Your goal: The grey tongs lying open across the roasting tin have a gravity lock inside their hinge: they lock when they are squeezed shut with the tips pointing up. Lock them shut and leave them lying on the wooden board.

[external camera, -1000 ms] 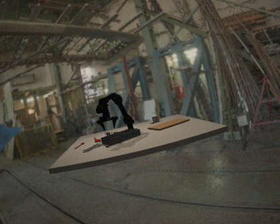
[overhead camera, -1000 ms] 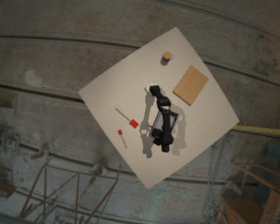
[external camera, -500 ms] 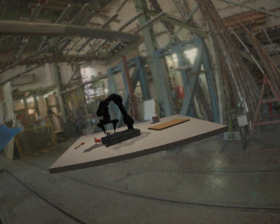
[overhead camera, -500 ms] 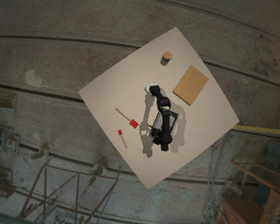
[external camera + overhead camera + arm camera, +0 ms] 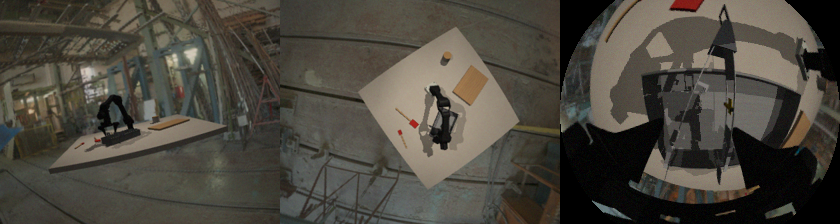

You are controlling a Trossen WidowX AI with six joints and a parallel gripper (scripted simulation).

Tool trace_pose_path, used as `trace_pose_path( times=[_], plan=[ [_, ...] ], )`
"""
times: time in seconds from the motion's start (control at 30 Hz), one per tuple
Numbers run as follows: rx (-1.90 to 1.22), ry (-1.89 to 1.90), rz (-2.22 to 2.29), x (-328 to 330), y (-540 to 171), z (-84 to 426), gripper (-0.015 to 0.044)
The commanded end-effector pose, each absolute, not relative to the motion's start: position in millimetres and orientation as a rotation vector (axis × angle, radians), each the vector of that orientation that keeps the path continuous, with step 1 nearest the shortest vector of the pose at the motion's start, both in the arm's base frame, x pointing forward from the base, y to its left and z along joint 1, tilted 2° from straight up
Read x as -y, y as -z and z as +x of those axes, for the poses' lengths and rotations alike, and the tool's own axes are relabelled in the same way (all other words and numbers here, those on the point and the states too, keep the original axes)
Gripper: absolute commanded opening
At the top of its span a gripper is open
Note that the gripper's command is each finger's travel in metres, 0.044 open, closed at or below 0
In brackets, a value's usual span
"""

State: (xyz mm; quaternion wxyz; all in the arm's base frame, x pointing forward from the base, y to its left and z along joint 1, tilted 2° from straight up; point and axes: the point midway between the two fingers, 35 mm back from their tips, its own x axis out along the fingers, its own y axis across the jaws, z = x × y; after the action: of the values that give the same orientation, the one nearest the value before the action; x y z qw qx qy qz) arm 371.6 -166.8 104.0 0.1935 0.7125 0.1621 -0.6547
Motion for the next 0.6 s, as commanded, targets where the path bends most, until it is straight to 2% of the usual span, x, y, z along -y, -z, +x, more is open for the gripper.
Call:
trace_pose_path(
  times=[0.0,0.57],
  plan=[
    [-0.467,1.856,1.994,165,-91,369,0.044],
    [-0.467,1.857,1.994,164,-67,368,0.044]
  ],
)
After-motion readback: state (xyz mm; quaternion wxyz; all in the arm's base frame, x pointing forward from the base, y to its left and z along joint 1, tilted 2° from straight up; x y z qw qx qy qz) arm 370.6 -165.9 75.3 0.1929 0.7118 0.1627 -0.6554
